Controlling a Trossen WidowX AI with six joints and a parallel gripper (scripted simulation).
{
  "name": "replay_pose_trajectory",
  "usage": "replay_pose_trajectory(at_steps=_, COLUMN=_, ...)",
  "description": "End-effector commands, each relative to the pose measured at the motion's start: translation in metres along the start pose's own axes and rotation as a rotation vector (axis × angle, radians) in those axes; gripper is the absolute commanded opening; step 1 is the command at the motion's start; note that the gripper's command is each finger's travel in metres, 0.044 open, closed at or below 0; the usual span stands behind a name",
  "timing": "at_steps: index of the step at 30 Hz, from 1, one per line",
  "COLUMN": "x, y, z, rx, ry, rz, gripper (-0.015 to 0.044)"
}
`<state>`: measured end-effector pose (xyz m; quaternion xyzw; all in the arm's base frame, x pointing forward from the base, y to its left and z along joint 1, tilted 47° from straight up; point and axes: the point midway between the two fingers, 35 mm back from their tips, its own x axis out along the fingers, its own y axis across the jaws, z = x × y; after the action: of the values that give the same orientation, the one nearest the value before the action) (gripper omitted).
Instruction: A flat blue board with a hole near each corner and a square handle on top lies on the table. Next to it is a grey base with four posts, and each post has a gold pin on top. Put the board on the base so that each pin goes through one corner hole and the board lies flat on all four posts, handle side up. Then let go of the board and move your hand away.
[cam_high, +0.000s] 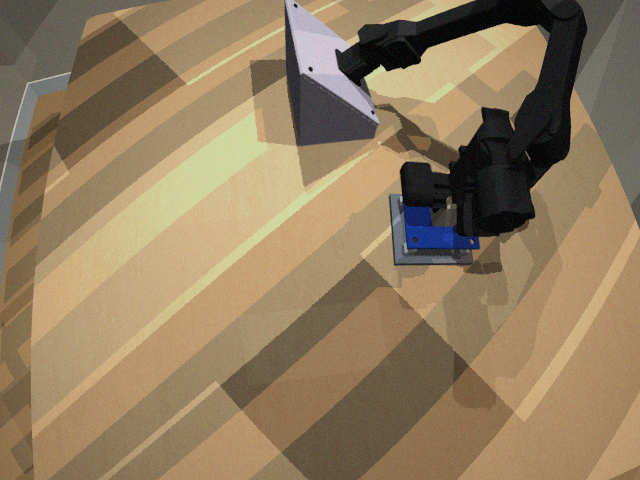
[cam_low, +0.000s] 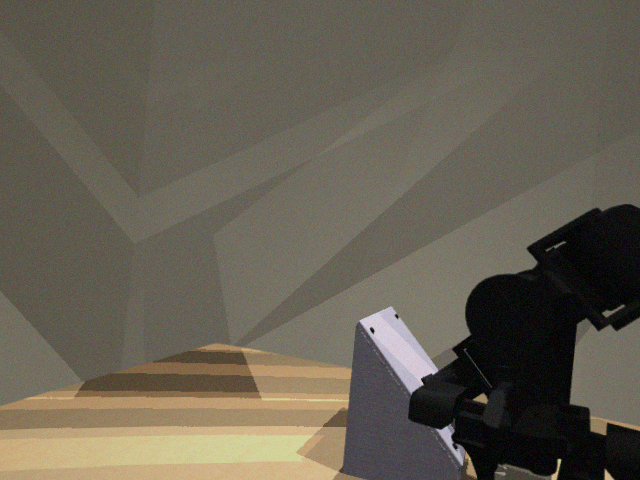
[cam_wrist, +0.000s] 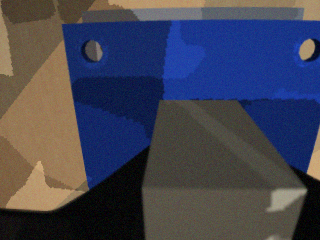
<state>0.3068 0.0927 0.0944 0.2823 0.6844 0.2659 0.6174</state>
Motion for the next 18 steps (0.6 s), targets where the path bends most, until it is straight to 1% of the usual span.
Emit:
replay_pose_trajectory(at_steps=1, x=0.005, y=0.0002, z=-0.0006, rx=0.004, ry=0.002, rz=0.006, gripper=0.0)
replay_pose_trajectory(at_steps=9, x=0.0126, y=0.0005, z=-0.0008, rx=0.002, ry=0.002, rz=0.006, gripper=0.0)
replay_pose_trajectory(at_steps=18, x=0.0088, y=0.0001, z=0.0, rx=-0.002, ry=0.0, rz=0.0, gripper=0.0)
